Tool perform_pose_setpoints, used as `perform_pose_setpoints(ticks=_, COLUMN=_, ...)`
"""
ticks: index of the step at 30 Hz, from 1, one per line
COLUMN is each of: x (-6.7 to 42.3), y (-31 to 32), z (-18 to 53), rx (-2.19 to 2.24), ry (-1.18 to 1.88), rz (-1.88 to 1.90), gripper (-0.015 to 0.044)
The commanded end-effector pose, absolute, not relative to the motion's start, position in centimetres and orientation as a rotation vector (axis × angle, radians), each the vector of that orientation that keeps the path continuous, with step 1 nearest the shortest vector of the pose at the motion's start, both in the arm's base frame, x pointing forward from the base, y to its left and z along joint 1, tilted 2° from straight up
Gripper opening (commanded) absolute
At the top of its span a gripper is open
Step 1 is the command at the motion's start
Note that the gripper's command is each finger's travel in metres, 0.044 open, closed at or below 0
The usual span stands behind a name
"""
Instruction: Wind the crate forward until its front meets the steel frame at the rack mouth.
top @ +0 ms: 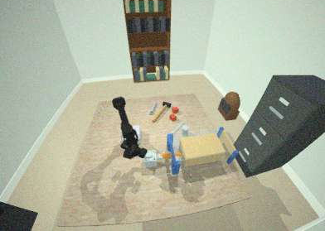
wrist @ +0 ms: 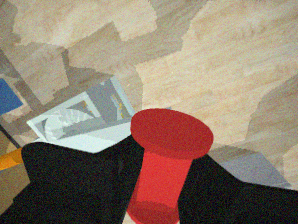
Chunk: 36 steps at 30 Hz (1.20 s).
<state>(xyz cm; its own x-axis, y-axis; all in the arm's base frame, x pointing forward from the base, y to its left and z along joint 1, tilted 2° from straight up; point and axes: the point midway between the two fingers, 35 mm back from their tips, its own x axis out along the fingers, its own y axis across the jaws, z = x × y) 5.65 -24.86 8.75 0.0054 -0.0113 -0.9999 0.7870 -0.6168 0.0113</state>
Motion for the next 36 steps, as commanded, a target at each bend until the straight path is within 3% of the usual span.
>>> perform_pose_setpoints(ticks=1, x=5.7, y=-26.7, z=9.0, rx=1.653, ry=0.759, rz=-1.680, gripper=0.0000)
perform_pose_setpoints(ticks=36, x=7.7, y=-32.6, z=9.5, rx=1.651, ry=0.754, rz=-1.679, gripper=0.0000)
